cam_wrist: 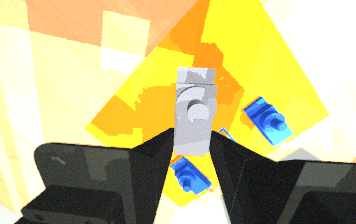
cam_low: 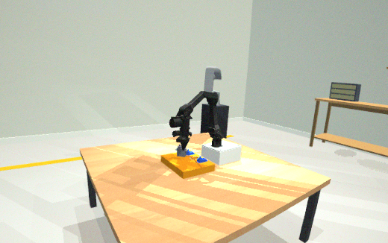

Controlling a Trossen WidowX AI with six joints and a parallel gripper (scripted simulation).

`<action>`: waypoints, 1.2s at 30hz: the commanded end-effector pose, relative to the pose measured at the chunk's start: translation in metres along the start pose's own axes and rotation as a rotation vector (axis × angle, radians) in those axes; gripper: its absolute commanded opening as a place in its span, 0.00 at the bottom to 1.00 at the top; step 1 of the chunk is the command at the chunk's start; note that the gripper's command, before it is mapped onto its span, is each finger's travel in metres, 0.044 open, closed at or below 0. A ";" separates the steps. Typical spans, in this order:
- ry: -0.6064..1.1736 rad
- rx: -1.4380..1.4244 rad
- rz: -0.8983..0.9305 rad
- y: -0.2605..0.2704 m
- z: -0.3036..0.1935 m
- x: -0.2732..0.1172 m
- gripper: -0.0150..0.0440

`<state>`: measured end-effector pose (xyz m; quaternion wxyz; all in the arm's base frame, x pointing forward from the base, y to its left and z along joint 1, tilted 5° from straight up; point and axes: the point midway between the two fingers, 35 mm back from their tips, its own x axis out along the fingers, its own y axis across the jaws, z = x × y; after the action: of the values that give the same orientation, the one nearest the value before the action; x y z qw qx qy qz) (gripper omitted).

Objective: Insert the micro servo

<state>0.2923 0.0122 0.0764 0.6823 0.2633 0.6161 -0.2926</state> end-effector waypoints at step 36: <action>0.002 -0.798 0.003 -0.020 -0.021 0.000 0.25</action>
<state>0.2737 0.0122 0.0705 0.7241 -0.0217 0.6886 -0.0320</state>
